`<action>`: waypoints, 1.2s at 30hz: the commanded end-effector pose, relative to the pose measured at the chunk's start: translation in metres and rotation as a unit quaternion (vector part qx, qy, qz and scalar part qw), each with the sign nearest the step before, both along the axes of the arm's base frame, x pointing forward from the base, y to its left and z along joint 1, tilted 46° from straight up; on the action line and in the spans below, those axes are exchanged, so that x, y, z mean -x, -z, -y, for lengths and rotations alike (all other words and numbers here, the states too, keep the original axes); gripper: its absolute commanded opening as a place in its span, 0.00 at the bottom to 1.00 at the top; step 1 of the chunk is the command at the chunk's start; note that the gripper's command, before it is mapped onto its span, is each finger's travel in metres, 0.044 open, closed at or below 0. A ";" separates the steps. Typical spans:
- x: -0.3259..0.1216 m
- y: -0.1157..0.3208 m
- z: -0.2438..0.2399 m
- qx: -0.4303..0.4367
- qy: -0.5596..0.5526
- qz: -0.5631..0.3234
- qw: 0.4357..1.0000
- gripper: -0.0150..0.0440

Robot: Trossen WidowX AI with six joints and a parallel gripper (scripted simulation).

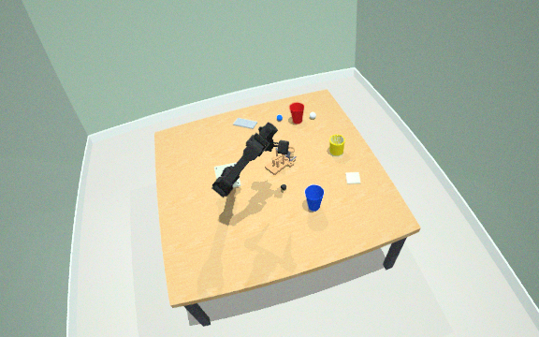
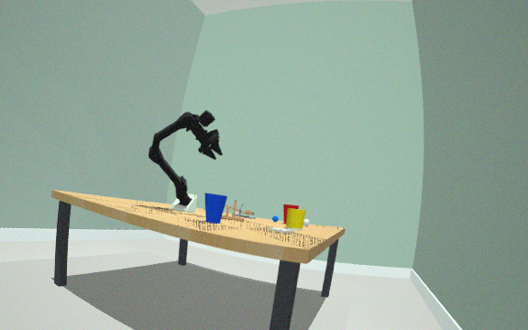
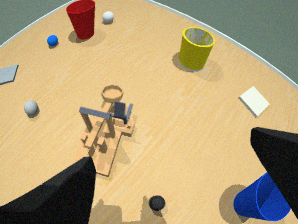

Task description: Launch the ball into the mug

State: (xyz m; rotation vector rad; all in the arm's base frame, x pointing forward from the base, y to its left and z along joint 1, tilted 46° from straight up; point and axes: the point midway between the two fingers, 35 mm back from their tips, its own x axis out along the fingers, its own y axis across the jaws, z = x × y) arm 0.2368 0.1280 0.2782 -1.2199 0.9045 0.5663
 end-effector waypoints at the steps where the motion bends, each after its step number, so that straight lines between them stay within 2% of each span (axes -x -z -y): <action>1: -0.013 0.039 -0.010 0.021 0.066 -0.040 0.997 1.00; 12: -0.027 0.127 -0.016 0.092 0.221 -0.091 0.967 1.00; 24: -0.018 0.215 0.002 0.196 0.368 -0.088 0.905 1.00; 33: -0.016 0.226 0.007 0.209 0.382 -0.084 0.896 1.00; 36: -0.018 0.247 0.025 0.209 0.382 -0.083 0.896 1.00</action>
